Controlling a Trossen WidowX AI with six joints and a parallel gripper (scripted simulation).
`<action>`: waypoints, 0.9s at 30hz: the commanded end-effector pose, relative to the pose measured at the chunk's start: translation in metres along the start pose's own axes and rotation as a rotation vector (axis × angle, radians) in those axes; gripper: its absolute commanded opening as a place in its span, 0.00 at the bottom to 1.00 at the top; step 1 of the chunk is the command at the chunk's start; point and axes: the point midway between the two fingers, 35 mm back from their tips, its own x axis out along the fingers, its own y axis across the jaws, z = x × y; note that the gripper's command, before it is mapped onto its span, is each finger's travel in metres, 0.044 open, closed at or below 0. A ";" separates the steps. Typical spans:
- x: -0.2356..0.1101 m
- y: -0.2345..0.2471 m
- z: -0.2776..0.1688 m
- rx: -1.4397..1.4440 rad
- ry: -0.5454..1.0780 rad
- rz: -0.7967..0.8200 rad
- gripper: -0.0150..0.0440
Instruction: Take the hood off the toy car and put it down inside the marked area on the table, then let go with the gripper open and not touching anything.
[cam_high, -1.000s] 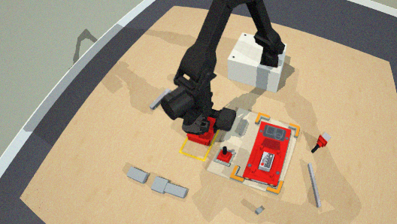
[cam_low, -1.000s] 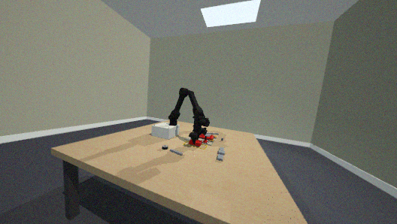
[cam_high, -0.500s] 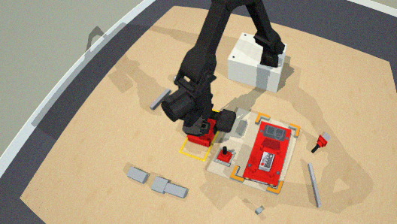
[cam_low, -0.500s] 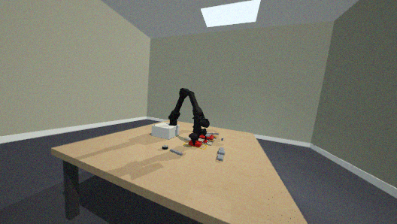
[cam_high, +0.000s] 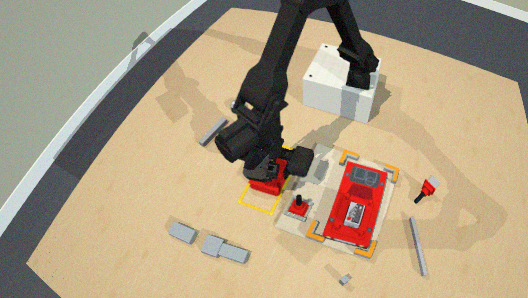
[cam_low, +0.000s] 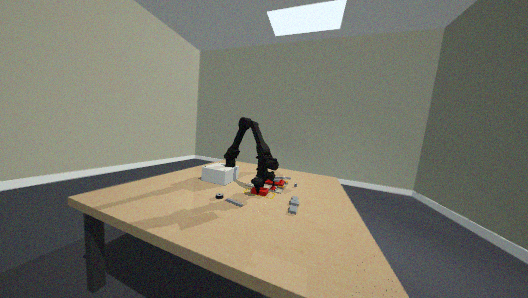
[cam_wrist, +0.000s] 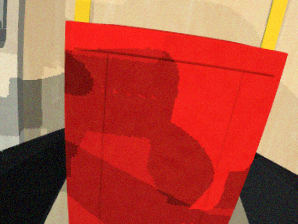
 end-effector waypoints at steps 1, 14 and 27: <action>0.000 0.000 0.000 0.000 0.000 0.000 0.79; -0.061 -0.001 0.002 0.000 0.002 0.000 1.00; -0.075 0.000 0.001 0.000 0.003 0.001 1.00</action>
